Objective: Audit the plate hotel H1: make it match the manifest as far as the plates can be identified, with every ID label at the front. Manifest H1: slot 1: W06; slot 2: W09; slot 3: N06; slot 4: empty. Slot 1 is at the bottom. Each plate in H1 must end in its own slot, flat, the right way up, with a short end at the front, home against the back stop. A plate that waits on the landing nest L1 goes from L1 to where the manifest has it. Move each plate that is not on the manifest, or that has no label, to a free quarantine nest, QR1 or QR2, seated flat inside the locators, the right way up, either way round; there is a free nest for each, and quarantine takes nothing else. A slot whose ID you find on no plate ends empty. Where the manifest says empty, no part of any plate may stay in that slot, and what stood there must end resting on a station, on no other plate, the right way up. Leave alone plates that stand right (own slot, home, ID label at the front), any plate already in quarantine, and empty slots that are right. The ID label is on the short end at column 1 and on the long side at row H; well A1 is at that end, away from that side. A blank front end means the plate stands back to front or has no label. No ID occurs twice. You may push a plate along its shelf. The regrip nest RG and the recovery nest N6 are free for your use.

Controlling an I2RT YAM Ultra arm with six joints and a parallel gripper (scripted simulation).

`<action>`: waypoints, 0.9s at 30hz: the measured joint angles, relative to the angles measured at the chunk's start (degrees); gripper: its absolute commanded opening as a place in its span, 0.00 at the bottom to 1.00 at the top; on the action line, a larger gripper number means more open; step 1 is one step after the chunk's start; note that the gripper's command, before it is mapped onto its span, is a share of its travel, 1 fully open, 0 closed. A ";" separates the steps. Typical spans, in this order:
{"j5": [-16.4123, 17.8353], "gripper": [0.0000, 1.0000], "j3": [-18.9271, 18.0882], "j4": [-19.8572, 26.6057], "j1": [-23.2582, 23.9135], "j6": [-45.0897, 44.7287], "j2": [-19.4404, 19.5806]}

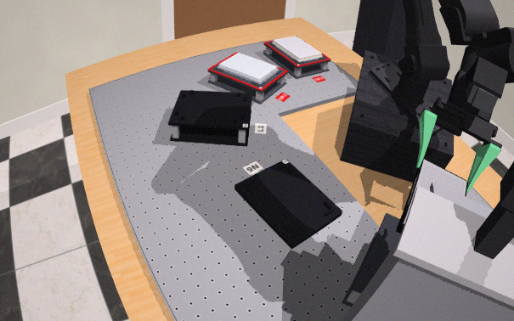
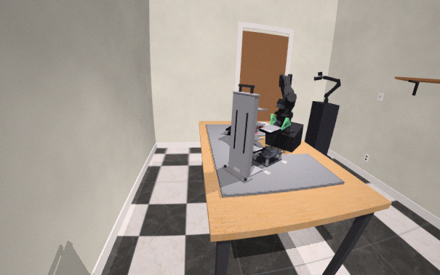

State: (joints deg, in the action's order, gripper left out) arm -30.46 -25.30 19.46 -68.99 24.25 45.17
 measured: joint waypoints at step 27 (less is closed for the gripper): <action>4.09 0.86 -2.84 -4.52 5.07 -3.52 5.27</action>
State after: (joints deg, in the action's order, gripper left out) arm -26.37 -28.14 14.94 -63.92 20.73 50.43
